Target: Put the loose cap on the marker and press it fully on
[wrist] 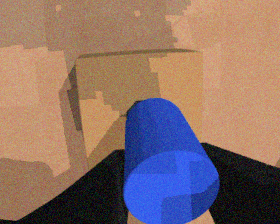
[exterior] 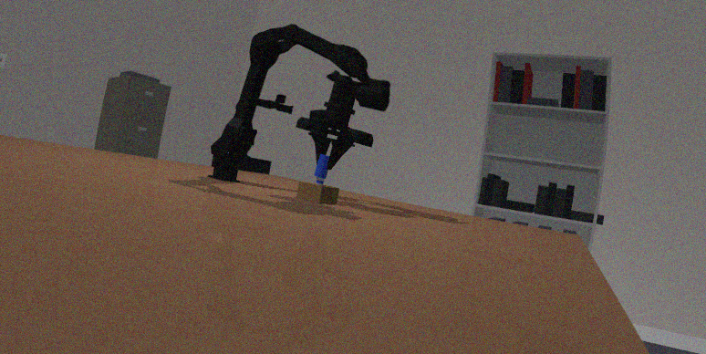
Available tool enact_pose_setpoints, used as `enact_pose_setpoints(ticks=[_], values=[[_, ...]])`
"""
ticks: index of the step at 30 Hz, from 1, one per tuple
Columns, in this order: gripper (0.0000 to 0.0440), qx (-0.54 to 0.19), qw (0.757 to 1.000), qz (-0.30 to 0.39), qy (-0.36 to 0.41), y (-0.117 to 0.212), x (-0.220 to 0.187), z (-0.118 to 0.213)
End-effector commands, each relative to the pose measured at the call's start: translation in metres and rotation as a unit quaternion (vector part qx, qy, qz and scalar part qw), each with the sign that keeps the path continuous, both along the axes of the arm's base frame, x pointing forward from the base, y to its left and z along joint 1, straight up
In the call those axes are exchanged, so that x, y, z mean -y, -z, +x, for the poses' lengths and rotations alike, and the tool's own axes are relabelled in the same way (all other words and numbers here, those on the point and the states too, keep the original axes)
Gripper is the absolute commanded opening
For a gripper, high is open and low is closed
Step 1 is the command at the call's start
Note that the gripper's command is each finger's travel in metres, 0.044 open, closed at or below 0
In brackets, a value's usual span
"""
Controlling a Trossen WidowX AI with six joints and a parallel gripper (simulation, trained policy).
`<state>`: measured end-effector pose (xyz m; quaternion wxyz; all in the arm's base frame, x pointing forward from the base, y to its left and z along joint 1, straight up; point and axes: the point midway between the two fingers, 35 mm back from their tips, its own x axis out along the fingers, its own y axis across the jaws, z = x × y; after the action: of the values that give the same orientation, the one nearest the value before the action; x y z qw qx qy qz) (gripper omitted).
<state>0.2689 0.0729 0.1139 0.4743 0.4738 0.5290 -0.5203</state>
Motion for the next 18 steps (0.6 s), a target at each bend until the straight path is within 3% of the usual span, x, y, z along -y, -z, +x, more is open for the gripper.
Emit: enact_pose_setpoints(ticks=[1, 10, 11, 18], values=[[0.0004, -0.026, 1.000, -0.002, -0.007, 0.0182, 0.0003, -0.0070], [0.0009, -0.026, 1.000, -0.002, -0.009, 0.0200, 0.0004, -0.0070], [0.0036, -0.027, 1.000, -0.002, -0.010, 0.0207, 0.0007, -0.0074], [0.0048, -0.029, 0.999, -0.005, -0.021, 0.0267, 0.0035, -0.0087]])
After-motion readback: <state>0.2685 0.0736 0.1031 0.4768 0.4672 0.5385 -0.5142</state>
